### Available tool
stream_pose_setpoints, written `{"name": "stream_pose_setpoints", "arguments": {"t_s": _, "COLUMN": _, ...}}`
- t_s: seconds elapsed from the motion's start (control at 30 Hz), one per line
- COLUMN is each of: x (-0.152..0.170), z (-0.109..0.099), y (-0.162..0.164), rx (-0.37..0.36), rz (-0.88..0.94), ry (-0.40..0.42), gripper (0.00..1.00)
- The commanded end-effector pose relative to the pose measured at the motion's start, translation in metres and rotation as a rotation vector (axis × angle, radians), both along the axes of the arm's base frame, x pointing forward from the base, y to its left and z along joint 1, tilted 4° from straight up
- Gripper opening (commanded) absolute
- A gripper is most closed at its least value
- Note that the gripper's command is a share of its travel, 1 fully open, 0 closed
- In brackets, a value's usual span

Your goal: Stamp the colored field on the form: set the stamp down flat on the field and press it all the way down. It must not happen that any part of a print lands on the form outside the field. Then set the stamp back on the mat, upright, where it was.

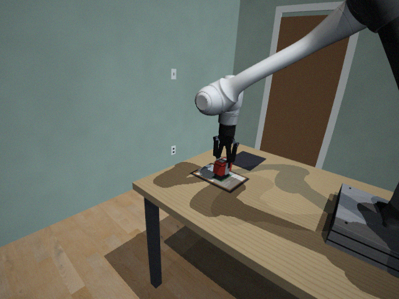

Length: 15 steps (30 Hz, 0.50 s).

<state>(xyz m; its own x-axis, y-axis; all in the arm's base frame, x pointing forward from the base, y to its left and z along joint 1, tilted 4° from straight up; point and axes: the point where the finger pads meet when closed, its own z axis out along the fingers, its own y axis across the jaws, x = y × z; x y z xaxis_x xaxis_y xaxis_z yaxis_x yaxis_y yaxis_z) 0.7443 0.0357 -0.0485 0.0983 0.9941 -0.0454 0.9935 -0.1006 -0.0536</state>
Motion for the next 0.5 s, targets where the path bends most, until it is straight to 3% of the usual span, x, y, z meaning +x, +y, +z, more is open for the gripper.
{"name": "stream_pose_setpoints", "arguments": {"t_s": 0.0, "x": -0.002, "z": -0.0076, "y": -0.0025, "rx": -0.001, "rz": 0.005, "ry": 0.003, "gripper": 0.2}}
{"name": "stream_pose_setpoints", "arguments": {"t_s": 0.47, "x": -0.0025, "z": -0.016, "y": -0.0028, "rx": -0.001, "rz": 0.005, "ry": 0.003, "gripper": 0.2}}
